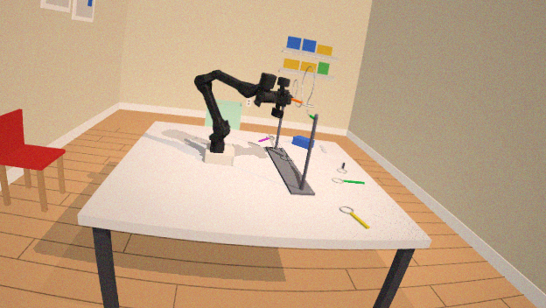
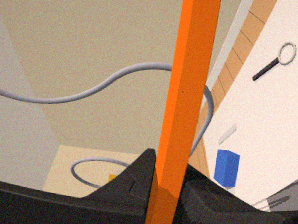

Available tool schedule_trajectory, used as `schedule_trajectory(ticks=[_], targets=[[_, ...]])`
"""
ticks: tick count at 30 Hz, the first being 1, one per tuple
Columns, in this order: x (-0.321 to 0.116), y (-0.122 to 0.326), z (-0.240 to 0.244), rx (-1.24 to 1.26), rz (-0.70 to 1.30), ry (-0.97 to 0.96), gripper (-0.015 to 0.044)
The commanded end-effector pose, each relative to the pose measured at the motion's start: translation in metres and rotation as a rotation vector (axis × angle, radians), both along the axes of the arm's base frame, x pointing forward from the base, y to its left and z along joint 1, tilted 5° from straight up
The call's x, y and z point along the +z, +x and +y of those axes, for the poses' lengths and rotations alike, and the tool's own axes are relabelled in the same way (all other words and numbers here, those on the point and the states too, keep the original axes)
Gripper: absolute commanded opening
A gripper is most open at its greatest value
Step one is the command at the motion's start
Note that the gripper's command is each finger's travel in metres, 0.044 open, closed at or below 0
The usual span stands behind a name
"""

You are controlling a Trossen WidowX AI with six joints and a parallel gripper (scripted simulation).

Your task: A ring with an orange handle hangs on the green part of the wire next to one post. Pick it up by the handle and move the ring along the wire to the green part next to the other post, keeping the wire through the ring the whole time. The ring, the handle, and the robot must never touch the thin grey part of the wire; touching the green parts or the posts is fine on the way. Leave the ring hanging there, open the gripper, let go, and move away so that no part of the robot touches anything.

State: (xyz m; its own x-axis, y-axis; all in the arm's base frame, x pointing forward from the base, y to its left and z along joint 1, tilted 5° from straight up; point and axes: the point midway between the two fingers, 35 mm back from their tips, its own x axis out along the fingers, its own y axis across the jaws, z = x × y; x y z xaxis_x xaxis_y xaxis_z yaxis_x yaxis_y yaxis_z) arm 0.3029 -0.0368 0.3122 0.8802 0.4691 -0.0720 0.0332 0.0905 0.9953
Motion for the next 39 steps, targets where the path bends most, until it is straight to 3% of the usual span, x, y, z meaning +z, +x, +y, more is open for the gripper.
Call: schedule_trajectory(ticks=[1,24,39], targets=[[0.013,-0.002,0.002,0.005,-0.009,0.06,-0.015],[0.079,-0.002,-0.012,0.004,-0.007,0.5,-0.015],[0.103,-0.002,-0.028,0.007,-0.001,0.615,-0.015]])
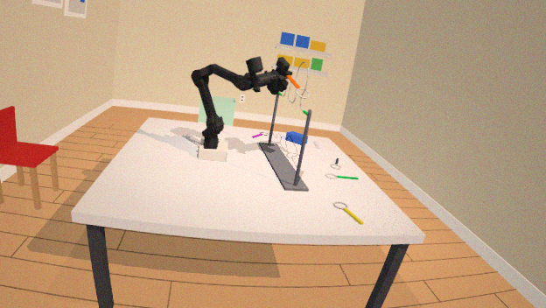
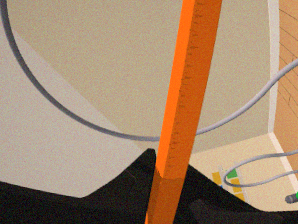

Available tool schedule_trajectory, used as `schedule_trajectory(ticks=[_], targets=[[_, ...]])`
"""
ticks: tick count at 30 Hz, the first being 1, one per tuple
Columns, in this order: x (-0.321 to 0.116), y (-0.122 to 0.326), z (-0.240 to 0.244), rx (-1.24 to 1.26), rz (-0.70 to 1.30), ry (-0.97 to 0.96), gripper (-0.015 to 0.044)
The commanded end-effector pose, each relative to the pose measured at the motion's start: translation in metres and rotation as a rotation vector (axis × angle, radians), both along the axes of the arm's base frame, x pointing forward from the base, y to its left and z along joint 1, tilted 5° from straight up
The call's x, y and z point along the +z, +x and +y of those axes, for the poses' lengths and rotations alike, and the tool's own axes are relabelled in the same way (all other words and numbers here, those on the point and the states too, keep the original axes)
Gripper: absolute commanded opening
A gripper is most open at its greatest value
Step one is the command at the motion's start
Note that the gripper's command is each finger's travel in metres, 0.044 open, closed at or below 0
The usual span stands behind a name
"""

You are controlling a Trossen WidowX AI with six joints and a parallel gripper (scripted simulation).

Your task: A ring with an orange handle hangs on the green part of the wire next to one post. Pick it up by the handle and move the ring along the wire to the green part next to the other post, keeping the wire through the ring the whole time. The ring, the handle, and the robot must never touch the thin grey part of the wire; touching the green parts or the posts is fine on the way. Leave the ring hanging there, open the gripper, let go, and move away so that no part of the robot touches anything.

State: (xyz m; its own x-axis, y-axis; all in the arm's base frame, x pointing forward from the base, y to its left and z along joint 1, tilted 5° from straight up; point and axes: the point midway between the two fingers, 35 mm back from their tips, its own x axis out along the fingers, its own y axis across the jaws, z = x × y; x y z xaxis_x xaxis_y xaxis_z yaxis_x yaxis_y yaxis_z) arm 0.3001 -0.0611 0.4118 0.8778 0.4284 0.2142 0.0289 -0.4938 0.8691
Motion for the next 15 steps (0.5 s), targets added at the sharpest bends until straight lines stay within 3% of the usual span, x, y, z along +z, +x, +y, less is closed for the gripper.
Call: schedule_trajectory(ticks=[1,15], targets=[[0.0039,0.0009,-0.0036,0.004,0.003,0.005,-0.015],[0.006,0.0009,-0.0052,0.009,0.011,-0.099,-0.015]])
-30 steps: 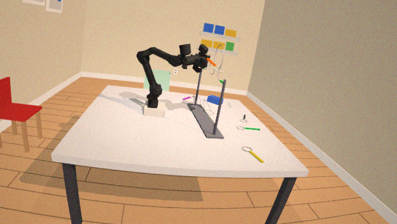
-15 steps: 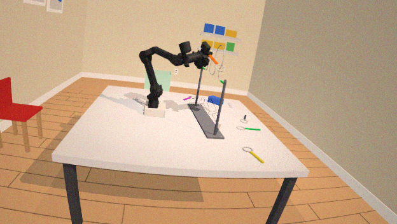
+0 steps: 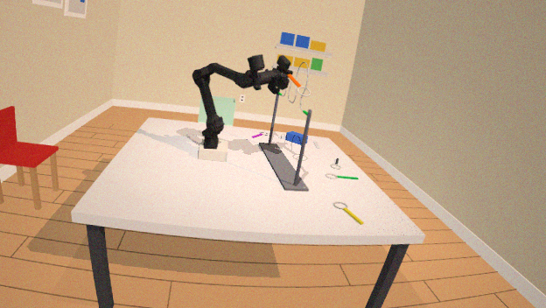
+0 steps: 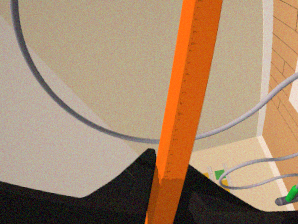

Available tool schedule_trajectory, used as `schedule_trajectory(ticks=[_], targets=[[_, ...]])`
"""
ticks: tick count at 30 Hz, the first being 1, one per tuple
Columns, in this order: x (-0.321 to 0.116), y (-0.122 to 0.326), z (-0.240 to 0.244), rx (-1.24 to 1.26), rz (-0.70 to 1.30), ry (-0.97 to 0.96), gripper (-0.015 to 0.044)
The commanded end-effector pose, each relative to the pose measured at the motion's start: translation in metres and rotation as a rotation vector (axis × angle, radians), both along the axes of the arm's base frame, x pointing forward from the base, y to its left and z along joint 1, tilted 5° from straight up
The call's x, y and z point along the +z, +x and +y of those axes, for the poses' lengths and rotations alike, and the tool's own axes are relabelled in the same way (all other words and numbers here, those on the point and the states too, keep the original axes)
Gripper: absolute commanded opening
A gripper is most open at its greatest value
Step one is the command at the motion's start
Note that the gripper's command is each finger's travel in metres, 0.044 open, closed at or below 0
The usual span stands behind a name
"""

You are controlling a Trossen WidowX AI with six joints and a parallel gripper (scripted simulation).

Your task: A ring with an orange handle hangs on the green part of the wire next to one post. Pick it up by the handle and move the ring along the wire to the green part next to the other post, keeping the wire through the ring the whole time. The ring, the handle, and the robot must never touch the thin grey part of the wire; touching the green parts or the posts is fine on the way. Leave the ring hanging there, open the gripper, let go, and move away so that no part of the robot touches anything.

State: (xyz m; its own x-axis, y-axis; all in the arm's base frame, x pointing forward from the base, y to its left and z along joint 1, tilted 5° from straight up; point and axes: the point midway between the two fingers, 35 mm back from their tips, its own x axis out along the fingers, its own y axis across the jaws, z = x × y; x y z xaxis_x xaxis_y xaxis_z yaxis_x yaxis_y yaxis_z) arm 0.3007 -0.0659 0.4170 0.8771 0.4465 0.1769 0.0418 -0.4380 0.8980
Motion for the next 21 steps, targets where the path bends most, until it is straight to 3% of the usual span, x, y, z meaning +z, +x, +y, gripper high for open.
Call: schedule_trajectory(ticks=[1,21], targets=[[0.0007,0.0002,-0.0003,0.003,0.0,-0.048,-0.015],[-0.005,0.0002,0.0018,0.009,0.014,-0.298,-0.015]])
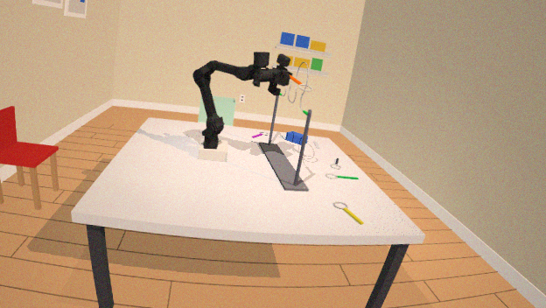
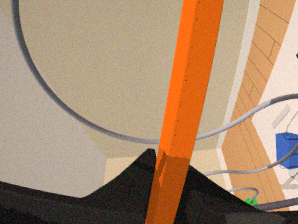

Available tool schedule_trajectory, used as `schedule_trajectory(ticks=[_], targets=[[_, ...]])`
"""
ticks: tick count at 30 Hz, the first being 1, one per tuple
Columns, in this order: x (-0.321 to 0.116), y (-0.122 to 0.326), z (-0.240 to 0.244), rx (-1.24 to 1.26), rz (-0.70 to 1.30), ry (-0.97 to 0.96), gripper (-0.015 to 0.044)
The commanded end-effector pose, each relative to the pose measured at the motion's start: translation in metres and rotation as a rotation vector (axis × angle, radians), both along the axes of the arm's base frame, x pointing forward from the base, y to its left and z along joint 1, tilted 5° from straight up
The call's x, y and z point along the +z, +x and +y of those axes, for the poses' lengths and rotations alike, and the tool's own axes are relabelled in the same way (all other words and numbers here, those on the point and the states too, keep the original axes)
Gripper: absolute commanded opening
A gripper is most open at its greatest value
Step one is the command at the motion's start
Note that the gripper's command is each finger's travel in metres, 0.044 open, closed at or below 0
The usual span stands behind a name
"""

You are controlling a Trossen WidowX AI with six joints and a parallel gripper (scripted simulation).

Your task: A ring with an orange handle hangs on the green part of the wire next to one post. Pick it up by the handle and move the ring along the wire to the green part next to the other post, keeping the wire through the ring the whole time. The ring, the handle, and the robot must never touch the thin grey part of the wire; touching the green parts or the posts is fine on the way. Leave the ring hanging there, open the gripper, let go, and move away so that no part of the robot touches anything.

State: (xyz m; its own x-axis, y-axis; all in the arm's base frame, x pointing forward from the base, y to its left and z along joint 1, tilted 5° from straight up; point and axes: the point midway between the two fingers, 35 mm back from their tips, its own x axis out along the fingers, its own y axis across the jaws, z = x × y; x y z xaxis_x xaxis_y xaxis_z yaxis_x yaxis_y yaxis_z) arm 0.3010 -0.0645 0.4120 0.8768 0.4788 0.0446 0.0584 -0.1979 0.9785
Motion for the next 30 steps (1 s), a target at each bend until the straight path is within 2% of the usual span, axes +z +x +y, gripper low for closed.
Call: schedule_trajectory(ticks=[1,30], targets=[[-0.0003,0.0,0.0005,0.006,0.0,-0.057,-0.015],[-0.0101,-0.0002,0.001,0.01,0.03,-0.43,-0.015]])
